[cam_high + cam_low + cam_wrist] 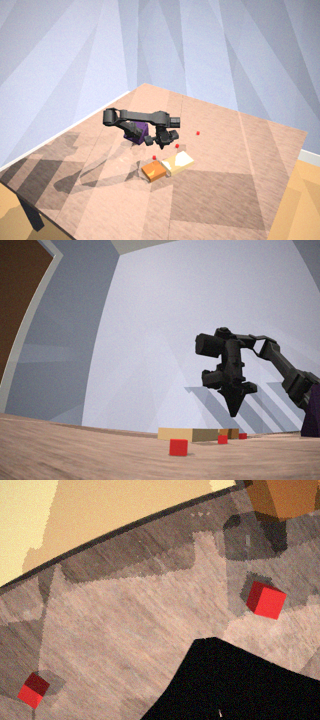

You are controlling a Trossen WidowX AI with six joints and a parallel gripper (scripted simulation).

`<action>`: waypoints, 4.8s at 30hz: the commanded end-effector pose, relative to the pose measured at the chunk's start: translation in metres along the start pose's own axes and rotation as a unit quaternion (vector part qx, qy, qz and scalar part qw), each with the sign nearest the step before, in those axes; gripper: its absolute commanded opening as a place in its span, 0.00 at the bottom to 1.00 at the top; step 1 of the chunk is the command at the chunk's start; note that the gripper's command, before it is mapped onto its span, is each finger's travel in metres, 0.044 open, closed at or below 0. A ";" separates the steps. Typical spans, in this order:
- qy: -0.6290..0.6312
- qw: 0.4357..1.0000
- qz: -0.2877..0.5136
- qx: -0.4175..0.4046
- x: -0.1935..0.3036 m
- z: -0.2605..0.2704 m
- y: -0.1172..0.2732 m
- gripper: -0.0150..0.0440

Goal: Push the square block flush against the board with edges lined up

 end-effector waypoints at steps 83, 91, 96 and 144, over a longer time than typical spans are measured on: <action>0.790 0.613 -0.001 -0.003 -0.036 0.136 -0.052 0.25; 0.790 0.613 -0.001 -0.002 -0.041 0.123 -0.052 0.25; 0.790 0.613 -0.001 -0.003 -0.040 0.127 -0.052 0.25; 0.706 0.708 -0.001 -0.007 -0.053 0.156 0.004 0.25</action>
Point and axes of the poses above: the point midway between the two fingers, 35 mm back from their tips, its own y axis back along the fingers, its own z axis across the jaws, x = y × z, the point moved 8 cm from there along y, back along the fingers, and after that the axes turned 7 degrees about -y, right-handed, at the moved point
